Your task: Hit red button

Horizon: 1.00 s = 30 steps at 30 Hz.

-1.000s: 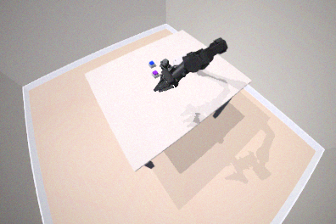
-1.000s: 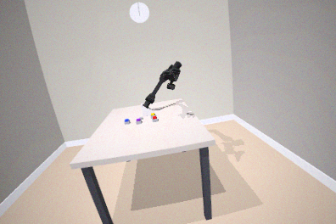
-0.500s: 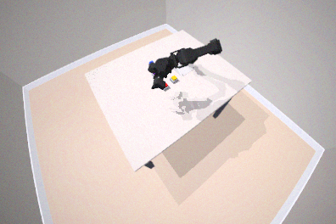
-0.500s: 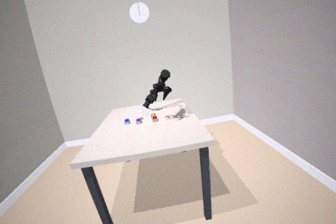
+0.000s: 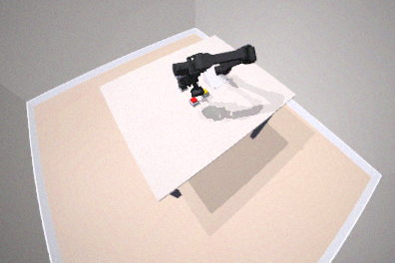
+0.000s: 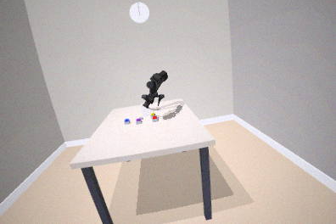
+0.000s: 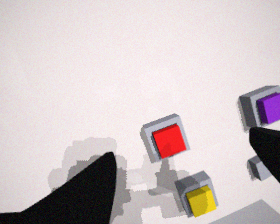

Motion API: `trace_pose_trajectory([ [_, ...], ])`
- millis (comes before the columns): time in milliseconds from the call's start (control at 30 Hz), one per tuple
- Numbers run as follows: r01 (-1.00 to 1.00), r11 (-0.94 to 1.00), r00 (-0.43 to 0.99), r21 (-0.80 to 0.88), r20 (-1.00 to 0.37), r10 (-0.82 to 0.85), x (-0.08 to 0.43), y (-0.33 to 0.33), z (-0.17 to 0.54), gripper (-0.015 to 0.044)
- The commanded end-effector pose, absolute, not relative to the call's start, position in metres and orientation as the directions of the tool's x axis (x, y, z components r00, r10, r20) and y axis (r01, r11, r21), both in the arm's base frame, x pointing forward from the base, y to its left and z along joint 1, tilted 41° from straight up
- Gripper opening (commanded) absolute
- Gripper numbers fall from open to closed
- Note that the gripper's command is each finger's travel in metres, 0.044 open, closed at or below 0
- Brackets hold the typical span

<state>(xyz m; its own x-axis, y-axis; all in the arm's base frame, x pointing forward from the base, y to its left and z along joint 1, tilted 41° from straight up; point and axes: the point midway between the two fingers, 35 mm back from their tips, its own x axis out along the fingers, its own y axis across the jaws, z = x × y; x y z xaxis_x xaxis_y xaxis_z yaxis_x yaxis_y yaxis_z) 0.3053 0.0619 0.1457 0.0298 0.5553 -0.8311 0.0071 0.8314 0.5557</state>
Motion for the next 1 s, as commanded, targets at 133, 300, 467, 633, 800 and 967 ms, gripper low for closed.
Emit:
trace_pose_trajectory([
  [133, -0.146, 0.747, -0.128, 0.648, -0.761, 0.636, 0.275, 0.06, 0.123, 0.04],
  [300, -0.146, 0.748, -0.127, 0.648, -0.762, 0.635, 0.274, 0.067, 0.115, 0.0348],
  [467, -0.146, 0.746, -0.127, 0.65, -0.76, 0.638, 0.267, 0.1, 0.076, 0.0216],
  [633, -0.146, 0.746, -0.127, 0.65, -0.76, 0.638, 0.267, 0.1, 0.076, 0.0085],
  [800, -0.146, 0.746, -0.127, 0.65, -0.76, 0.638, 0.267, 0.1, 0.076, 0.002],
  [967, -0.146, 0.746, -0.127, 0.65, -0.76, 0.638, 0.267, 0.1, 0.076, 0.002],
])
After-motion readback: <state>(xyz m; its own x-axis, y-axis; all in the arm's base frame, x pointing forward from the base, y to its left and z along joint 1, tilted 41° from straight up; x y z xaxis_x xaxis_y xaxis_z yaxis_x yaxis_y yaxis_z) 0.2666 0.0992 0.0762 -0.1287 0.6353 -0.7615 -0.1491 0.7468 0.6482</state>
